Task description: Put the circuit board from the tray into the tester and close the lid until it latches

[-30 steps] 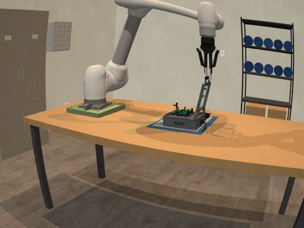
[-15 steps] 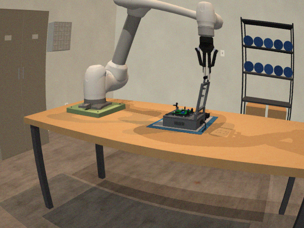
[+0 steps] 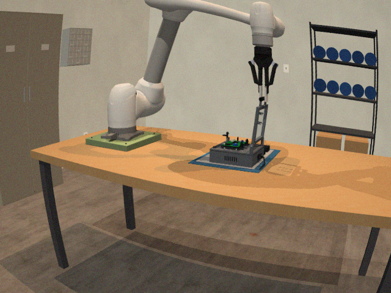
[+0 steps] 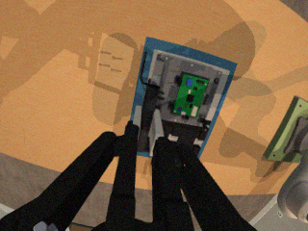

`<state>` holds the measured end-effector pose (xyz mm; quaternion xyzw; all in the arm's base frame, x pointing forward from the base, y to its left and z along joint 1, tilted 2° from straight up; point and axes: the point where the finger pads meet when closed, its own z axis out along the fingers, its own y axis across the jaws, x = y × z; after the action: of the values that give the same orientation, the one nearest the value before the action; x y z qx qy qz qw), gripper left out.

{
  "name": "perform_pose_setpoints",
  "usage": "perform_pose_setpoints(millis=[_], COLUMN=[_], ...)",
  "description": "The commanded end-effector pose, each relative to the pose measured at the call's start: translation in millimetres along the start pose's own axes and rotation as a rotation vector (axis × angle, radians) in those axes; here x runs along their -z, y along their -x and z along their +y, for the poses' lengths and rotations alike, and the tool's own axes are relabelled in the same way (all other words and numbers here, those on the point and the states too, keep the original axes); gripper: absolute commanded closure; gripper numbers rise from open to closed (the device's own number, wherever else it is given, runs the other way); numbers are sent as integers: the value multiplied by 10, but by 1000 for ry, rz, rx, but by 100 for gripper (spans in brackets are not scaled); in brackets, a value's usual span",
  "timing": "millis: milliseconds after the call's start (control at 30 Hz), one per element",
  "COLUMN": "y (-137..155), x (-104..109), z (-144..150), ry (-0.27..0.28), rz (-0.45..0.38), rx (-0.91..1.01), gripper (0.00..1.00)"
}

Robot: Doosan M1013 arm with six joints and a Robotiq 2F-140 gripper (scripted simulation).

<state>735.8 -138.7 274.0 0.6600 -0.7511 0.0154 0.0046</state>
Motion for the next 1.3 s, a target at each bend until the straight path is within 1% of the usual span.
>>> perform_pose_setpoints(millis=[0, 700, 1267], y=[0, 0, 0], x=[3, 12, -4], z=[28, 231, 459], ry=[0, 0, 0], rz=[0, 0, 0], rx=[0, 0, 0], gripper=[100, 100, 100])
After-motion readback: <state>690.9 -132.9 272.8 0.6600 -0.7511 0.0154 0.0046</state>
